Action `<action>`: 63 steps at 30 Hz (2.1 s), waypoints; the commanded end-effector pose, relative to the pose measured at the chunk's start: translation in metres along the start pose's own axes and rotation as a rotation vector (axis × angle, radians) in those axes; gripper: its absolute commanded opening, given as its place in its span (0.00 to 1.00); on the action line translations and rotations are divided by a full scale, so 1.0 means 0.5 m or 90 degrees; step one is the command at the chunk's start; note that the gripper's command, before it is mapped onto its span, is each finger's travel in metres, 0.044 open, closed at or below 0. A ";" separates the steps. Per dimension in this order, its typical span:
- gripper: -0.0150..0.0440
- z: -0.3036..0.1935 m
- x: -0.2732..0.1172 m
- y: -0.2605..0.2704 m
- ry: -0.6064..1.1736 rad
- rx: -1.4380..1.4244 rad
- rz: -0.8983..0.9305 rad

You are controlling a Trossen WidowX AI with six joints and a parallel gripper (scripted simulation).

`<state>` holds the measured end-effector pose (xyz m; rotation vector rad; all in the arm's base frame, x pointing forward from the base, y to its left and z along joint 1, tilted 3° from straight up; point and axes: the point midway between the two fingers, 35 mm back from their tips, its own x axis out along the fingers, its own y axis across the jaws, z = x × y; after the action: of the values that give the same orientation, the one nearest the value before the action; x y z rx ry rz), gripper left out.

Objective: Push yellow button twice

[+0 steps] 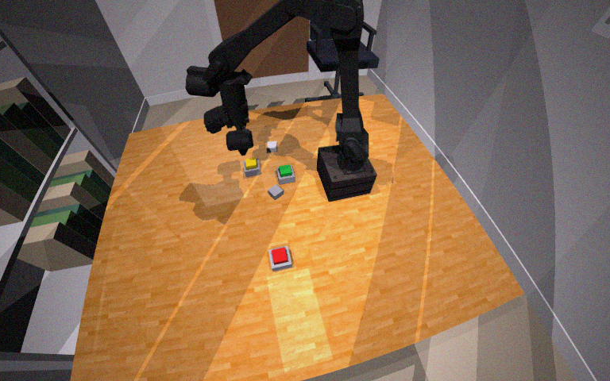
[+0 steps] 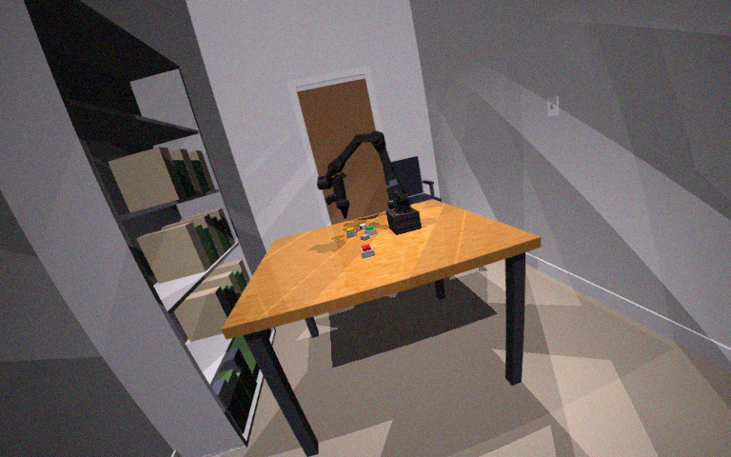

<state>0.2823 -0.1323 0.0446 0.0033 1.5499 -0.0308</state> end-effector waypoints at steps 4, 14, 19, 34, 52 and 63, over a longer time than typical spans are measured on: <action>0.53 -0.023 0.082 0.004 0.025 -0.001 0.006; 0.29 -0.023 0.082 0.004 0.025 -0.001 0.006; 0.29 -0.023 0.082 0.004 0.025 -0.001 0.006; 0.29 -0.024 0.127 0.004 0.025 -0.001 0.006; 0.29 -0.026 0.151 0.005 0.026 -0.001 0.006; 0.29 -0.022 0.128 0.005 0.023 0.001 0.008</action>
<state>0.2725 -0.1305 -0.0289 0.0158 1.5834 -0.0224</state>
